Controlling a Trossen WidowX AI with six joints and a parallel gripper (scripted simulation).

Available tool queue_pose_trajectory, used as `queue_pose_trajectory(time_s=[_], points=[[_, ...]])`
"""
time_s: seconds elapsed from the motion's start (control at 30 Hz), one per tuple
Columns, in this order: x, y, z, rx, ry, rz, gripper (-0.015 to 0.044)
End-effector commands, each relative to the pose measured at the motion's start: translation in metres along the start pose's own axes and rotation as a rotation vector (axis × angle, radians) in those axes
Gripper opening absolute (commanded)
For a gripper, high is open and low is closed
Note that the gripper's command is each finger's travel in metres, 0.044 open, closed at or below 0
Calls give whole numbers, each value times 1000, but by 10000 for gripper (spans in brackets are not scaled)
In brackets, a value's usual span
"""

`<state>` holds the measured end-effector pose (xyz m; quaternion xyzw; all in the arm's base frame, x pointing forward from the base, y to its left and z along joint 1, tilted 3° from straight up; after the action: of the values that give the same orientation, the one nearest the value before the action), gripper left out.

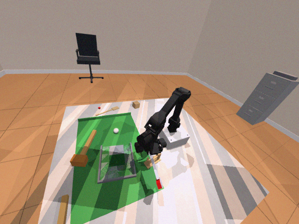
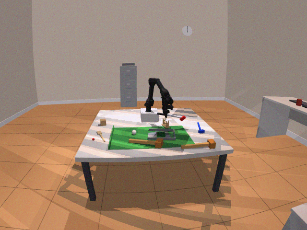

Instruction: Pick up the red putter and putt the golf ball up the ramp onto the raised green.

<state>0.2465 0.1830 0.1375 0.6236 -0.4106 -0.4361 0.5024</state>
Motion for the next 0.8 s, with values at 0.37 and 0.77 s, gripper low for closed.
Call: queue_pose_trajectory(time_s=[0.37, 0.77], points=[[89, 20, -34, 38, -435, 177, 0], [164, 39, -38, 53, -771, 316, 0]])
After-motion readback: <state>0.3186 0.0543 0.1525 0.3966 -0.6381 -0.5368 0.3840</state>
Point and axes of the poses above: the point midway between the two fingers, 35 mm back from their tips, its own y axis back along the fingers, its own z axis across the jaws, x = y × z, the point moved 7 cm from there along y, back along the fingers, and after that the axes turned 11 degrees about y, right-handed, at the moved point
